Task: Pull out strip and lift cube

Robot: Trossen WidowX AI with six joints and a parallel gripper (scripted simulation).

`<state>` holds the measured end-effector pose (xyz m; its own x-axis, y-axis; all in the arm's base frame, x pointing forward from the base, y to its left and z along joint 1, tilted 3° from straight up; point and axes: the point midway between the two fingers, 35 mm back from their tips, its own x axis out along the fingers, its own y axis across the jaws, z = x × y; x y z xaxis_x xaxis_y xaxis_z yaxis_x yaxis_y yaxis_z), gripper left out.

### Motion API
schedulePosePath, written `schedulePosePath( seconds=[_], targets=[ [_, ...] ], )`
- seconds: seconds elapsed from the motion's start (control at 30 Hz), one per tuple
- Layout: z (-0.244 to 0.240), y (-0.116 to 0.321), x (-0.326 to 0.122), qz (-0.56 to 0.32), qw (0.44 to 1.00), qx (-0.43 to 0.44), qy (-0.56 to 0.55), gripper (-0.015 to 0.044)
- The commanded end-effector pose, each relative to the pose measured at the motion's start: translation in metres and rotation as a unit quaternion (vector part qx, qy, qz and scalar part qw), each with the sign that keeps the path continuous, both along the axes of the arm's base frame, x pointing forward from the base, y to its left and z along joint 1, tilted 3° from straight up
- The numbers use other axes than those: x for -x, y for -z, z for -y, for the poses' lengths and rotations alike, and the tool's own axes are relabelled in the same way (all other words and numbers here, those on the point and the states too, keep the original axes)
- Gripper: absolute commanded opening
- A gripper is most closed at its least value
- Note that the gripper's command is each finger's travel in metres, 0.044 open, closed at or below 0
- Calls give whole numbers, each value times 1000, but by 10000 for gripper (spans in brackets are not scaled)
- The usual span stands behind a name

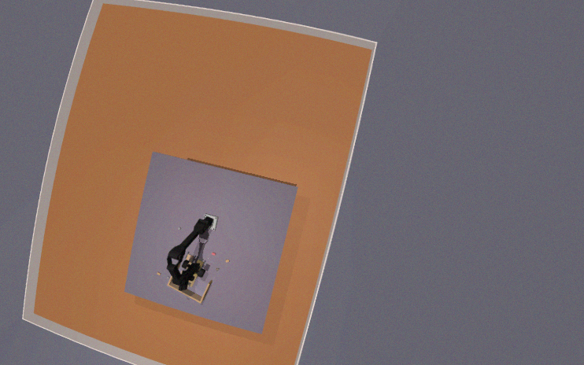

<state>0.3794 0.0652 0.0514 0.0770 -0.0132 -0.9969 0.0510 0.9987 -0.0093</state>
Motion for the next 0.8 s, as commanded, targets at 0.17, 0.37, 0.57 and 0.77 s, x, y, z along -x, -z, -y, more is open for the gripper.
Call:
schedulePosePath(
  seconds=[0.17,0.37,0.57,0.77],
  targets=[
    [-1,1,-1,1,1000,-2,-2,0],
    [-1,2,-1,1,1000,-2,-2,0],
    [-1,3,-1,1,1000,-2,-2,0],
    [-1,3,-2,1,1000,-2,-2,0]
  ],
)
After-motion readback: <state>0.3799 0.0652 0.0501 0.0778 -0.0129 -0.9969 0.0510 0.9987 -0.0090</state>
